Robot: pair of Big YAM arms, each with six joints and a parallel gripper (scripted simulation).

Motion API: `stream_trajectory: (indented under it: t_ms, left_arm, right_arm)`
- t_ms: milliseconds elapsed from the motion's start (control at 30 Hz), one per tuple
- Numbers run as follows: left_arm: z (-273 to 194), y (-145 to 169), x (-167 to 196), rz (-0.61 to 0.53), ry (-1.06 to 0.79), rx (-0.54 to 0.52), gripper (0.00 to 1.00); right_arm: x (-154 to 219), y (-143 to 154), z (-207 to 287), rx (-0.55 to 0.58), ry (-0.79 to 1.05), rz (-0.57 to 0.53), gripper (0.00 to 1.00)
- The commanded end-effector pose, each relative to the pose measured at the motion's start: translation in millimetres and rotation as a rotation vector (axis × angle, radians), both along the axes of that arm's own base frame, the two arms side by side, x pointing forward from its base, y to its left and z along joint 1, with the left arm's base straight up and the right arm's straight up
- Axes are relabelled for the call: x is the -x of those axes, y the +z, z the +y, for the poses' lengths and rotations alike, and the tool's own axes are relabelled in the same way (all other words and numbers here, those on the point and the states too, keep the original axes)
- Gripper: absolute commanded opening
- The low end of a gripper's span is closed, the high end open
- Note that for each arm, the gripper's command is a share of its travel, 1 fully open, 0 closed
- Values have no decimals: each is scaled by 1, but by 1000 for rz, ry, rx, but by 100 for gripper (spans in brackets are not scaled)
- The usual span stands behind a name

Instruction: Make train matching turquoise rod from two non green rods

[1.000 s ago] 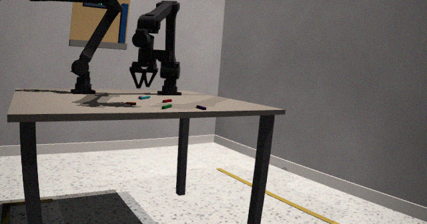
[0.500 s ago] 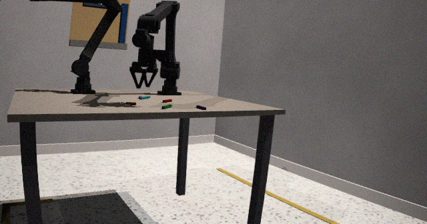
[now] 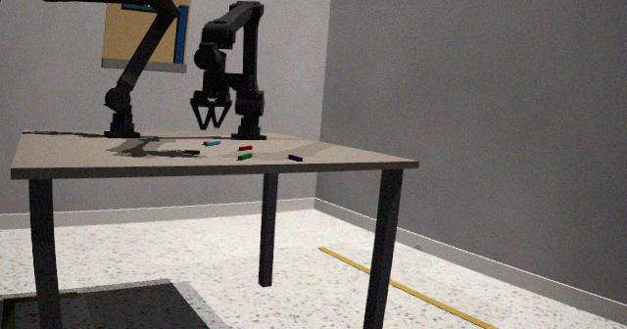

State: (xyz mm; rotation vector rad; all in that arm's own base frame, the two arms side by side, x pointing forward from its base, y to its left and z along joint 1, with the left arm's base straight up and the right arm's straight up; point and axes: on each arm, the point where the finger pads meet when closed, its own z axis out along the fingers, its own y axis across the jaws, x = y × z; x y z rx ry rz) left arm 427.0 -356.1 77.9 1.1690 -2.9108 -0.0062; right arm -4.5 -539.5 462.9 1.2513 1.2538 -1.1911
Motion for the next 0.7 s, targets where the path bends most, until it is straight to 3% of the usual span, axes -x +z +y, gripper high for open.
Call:
stream_trajectory:
  t_ms: [0,667]
  left_arm:
    - [-19,26,-16,-52,-6,39,100]
    - [-10,28,-23,-57,-36,41,100]
  right_arm:
    - [-3,38,-5,57,4,-7,100]
    - [-3,38,-5,57,4,-7,100]
